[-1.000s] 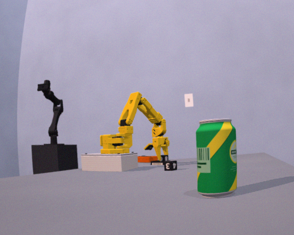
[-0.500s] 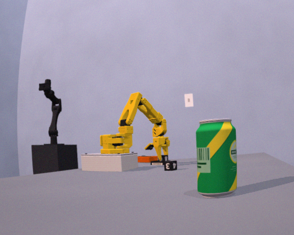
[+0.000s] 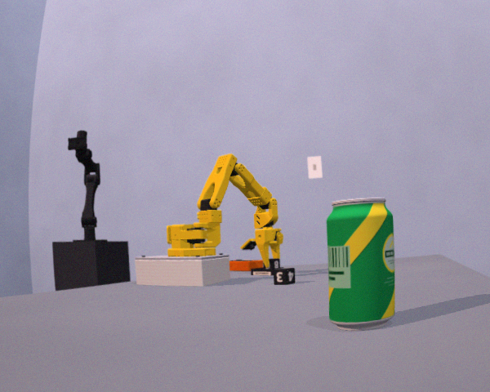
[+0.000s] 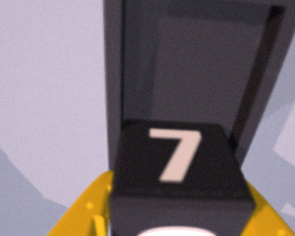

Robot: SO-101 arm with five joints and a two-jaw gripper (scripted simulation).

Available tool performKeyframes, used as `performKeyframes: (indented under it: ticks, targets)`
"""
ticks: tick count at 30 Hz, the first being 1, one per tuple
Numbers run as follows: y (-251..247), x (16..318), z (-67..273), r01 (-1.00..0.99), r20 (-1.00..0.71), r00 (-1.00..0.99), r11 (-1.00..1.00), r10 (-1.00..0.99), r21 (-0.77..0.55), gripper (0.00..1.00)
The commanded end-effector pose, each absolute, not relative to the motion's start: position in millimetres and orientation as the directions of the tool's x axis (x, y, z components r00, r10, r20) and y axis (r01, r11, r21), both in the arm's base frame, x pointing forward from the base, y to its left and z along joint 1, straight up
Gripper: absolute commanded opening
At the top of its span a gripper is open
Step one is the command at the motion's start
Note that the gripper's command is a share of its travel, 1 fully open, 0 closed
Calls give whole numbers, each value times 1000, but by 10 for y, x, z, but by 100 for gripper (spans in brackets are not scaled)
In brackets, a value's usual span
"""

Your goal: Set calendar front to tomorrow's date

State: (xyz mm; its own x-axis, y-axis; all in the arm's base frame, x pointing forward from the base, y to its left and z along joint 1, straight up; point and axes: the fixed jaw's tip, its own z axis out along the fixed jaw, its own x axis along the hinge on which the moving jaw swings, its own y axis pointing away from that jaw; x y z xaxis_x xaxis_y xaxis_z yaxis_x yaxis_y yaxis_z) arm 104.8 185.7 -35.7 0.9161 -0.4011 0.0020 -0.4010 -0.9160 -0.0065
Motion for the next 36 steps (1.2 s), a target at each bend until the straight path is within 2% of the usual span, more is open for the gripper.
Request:
performKeyframes:
  ticks: [1, 17, 36]
  targets:
    - [1851, 1018, -378, -387, -1, 922, -922, -387, 13, 16]
    - [1851, 1018, -378, -387, -1, 922, -922, -387, 13, 1]
    - [1851, 1018, -350, -387, -1, 922, -922, -387, 13, 0]
